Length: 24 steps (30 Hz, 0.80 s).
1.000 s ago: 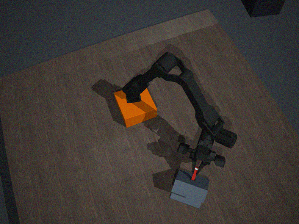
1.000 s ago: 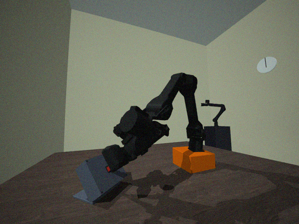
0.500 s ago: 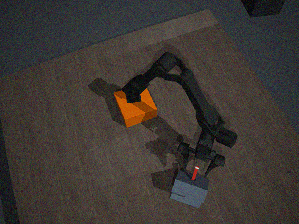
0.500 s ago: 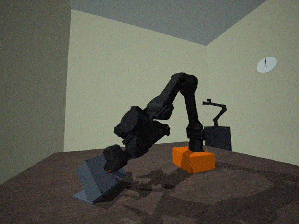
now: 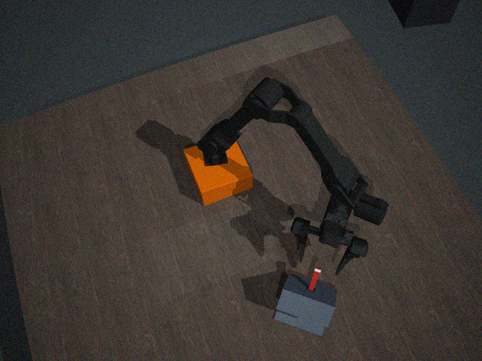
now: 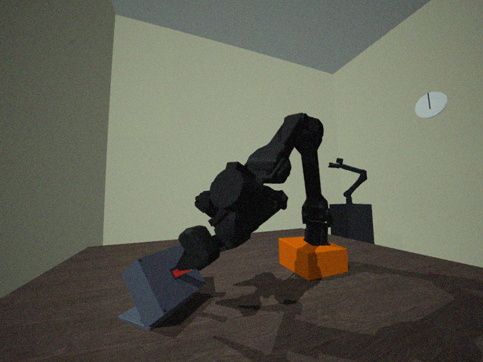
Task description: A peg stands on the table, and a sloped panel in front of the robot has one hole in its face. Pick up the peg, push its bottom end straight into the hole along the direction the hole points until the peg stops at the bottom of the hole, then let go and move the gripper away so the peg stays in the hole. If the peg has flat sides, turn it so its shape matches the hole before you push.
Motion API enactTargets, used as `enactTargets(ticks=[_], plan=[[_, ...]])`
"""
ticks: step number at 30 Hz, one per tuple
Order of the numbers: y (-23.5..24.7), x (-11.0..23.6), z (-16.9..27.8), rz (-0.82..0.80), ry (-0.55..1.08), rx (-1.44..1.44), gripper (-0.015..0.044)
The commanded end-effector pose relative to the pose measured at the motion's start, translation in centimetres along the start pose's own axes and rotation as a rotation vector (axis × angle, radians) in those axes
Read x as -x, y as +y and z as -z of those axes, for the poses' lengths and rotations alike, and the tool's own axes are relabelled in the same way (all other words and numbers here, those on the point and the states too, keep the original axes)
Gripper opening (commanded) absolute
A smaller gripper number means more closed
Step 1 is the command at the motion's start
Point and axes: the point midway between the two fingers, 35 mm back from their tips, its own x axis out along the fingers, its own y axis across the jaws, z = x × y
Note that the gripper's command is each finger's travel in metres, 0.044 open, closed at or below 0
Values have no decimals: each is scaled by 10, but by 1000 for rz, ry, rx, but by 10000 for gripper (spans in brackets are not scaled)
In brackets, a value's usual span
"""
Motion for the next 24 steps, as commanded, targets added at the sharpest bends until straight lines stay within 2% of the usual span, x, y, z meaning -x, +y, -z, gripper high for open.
enactTargets(ticks=[1, 24], plan=[[2, 11, -3, -7, -5, -11, 440], [0, 56, 6, -8, -2, -7, 440]])
